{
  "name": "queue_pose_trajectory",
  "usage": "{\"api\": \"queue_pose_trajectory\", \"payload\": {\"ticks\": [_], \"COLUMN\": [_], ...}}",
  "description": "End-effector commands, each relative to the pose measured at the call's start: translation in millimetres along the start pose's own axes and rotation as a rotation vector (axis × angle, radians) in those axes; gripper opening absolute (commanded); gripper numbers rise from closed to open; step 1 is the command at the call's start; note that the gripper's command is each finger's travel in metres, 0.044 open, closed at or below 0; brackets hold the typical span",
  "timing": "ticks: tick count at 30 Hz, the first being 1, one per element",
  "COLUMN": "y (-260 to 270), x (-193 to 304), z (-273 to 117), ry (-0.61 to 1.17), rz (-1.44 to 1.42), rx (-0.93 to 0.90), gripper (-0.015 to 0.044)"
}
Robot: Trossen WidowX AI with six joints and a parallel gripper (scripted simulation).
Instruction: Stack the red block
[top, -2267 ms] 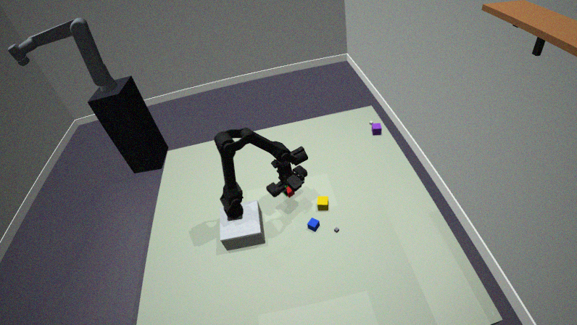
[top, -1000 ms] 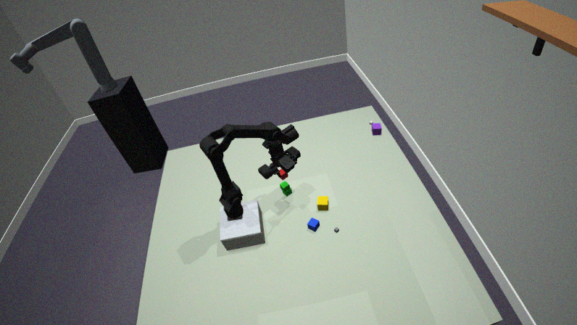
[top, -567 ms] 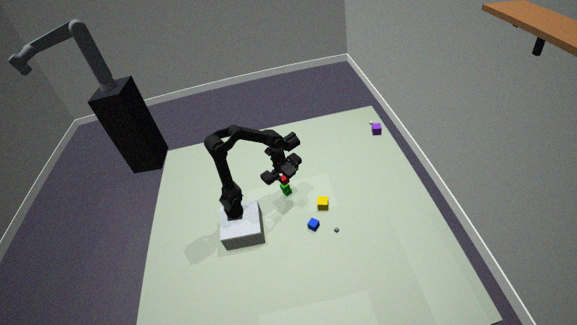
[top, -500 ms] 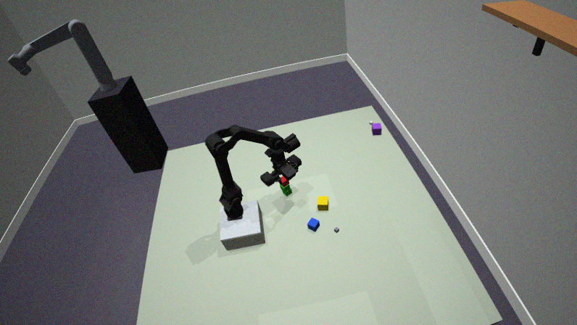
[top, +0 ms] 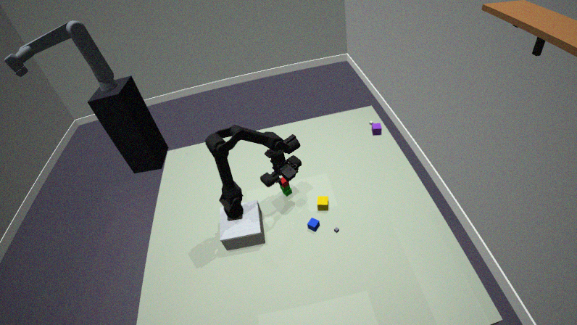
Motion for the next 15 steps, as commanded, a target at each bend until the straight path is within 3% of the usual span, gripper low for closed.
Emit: {"api": "queue_pose_trajectory", "payload": {"ticks": [1, 15], "y": [-0.5, -0.3], "x": [0.2, 0.2], "z": [0.9, -1.3], "ry": [0.003, 0.003], "rz": [0.003, 0.003], "rx": [0.002, 0.002], "gripper": [0.0000, 0.0000]}}
Point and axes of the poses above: the point midway between the two fingers, 35 mm back from their tips, its own z axis out along the fingers, its own y axis across the jaws, x = y × z, the point moved 7 cm from there along -z, back along the fingers, and after that the axes turned 14 degrees about z, right-handed, at the moved point
